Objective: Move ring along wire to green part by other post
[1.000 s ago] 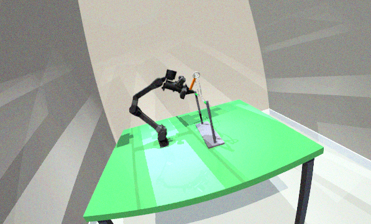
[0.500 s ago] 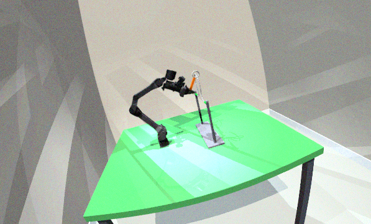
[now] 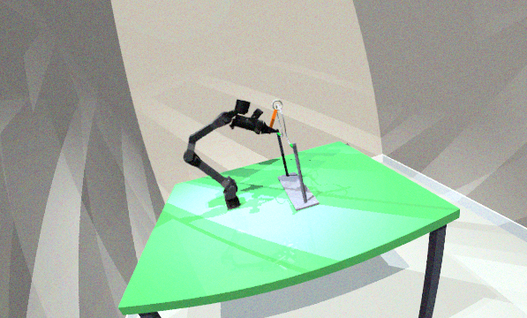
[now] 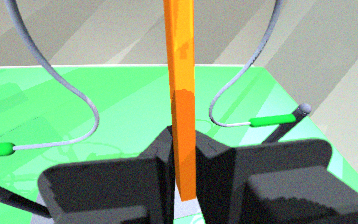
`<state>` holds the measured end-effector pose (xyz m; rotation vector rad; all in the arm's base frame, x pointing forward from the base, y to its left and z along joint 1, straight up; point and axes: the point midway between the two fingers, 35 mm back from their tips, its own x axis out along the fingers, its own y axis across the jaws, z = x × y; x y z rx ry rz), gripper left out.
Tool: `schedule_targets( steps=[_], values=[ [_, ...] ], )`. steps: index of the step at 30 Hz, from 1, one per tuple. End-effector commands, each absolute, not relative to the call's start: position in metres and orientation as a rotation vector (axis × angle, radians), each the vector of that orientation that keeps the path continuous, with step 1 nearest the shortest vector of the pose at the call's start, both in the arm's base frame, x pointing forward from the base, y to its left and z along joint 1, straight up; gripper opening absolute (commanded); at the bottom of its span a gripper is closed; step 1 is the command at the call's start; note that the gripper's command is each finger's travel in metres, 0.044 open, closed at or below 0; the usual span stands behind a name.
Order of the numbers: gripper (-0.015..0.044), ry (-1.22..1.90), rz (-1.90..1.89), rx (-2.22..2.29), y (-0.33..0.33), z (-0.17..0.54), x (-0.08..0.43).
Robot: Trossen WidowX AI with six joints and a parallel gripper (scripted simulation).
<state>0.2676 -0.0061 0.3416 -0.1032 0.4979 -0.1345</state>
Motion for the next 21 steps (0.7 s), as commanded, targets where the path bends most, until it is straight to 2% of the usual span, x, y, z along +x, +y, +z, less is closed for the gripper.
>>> schedule_targets(
  steps=[1, 21],
  values=[
    [-0.0150, 0.491, -0.152, -0.168, -0.0084, 0.3417, 0.2676],
    [-0.0150, 0.464, -0.225, -0.441, -0.0180, 0.3441, 0.2677]
  ],
)
